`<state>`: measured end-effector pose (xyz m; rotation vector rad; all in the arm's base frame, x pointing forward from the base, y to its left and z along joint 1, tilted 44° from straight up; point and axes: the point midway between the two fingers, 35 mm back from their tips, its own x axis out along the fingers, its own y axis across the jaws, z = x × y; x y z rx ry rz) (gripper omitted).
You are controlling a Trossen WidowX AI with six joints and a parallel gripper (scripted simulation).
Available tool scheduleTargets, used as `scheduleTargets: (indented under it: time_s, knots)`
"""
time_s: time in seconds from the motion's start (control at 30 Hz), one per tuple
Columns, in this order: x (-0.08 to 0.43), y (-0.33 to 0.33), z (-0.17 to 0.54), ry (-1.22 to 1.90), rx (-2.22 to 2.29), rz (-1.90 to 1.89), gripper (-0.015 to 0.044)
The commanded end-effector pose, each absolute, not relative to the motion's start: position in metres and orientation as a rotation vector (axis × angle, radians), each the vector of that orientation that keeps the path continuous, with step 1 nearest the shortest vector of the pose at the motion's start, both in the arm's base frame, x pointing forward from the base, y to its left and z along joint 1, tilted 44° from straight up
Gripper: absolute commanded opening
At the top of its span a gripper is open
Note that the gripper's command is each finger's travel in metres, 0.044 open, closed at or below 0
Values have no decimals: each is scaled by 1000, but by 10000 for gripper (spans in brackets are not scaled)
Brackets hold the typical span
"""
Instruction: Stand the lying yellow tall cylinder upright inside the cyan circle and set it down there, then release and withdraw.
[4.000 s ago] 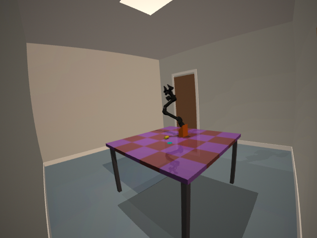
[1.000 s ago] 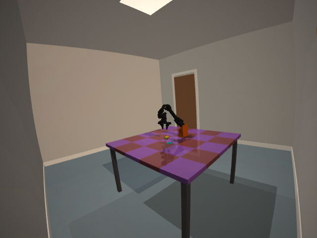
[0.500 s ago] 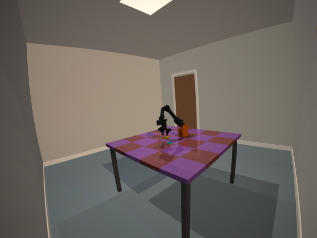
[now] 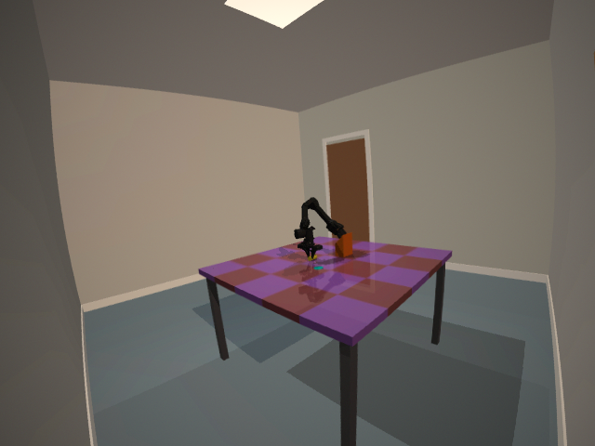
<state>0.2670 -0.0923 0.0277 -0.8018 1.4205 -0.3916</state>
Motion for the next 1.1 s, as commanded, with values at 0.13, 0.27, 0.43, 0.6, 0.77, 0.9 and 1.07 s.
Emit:
scheduleTargets:
  time_s: [0.13,0.27,0.43,0.6,0.77,0.9,1.07]
  knots:
    - [267,-90,30,1423,-806,-389,105]
    - [268,-80,37,1423,-803,-385,105]
    - [268,-69,47,1424,-800,-382,105]
    - [267,-58,57,1425,-798,-380,105]
    - [264,-47,68,1426,-797,-379,105]
    - [262,-39,77,1426,-798,-380,105]
    - [258,-29,89,1426,-800,-382,105]
